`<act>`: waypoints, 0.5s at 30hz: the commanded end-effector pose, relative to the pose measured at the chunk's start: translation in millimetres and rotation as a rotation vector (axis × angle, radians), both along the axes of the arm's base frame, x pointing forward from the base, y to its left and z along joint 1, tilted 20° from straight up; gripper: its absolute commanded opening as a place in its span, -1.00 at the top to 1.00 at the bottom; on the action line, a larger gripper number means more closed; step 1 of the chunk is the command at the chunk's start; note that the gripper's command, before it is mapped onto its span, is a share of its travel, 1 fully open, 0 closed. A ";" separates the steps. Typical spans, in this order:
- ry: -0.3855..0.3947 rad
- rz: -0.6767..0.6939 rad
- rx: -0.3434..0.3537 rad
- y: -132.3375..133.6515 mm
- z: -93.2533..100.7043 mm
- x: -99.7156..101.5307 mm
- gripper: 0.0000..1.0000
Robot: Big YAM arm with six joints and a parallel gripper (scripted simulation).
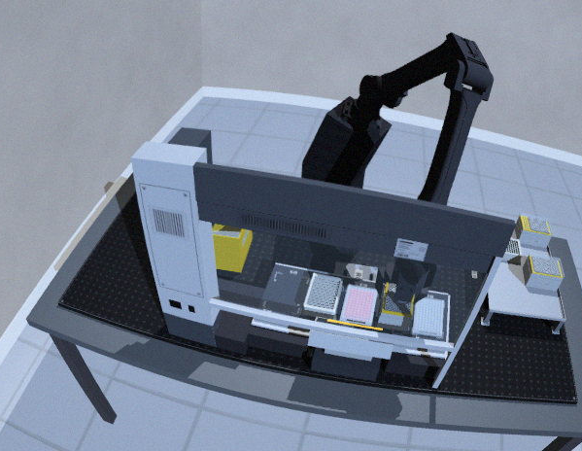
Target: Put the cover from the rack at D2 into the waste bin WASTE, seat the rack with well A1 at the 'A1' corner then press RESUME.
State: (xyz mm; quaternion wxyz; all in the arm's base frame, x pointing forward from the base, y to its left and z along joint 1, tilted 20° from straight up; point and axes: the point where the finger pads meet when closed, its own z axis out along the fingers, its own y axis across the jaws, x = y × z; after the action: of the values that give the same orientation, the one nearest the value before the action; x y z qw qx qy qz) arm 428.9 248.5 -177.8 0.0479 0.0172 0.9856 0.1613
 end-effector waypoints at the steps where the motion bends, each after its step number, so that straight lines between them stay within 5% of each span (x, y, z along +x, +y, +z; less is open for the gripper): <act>1: -0.018 -0.005 0.008 10.5 -5.3 8.3 -1.00; 9: -0.010 -0.014 0.004 7.5 -17.1 6.7 -1.00; 15: -0.020 -0.006 0.008 7.6 -8.1 10.3 -1.00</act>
State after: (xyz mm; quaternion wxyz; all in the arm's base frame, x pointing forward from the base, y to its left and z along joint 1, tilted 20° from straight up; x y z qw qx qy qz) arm 431.8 253.7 -190.3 0.0494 0.0170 0.9854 0.1621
